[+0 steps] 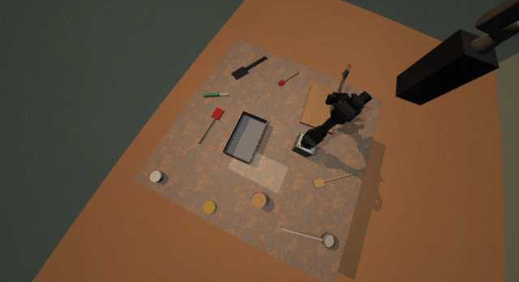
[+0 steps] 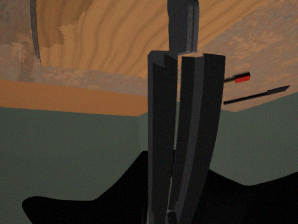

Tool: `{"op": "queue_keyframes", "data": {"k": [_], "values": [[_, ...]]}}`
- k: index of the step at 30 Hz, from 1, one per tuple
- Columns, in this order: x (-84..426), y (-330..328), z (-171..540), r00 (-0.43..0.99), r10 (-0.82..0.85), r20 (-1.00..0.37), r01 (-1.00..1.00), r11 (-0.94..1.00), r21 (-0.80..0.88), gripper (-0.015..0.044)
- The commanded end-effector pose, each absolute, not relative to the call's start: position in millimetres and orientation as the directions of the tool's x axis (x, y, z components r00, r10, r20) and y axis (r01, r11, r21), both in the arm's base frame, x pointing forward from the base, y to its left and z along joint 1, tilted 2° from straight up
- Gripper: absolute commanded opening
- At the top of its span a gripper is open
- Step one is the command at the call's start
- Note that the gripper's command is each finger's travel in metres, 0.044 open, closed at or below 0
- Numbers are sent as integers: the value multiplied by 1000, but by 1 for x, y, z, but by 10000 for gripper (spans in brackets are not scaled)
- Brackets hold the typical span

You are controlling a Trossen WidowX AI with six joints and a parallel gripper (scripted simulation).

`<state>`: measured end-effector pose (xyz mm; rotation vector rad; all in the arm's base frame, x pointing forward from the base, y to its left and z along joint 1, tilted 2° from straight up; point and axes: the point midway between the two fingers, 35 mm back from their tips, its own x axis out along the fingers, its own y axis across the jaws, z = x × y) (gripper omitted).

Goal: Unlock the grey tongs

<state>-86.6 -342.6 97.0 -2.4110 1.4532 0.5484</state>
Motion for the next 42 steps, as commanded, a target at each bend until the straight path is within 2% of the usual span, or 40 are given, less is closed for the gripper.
{"op": "queue_keyframes", "data": {"k": [1,24,42], "values": [[-87,-352,95,405,-756,-515,-893,-449,-45,-150],[-75,-368,86,235,-419,-877,-908,-417,-44,-150],[-64,-349,108,7,-79,-997,-864,-502,34,-150]]}}
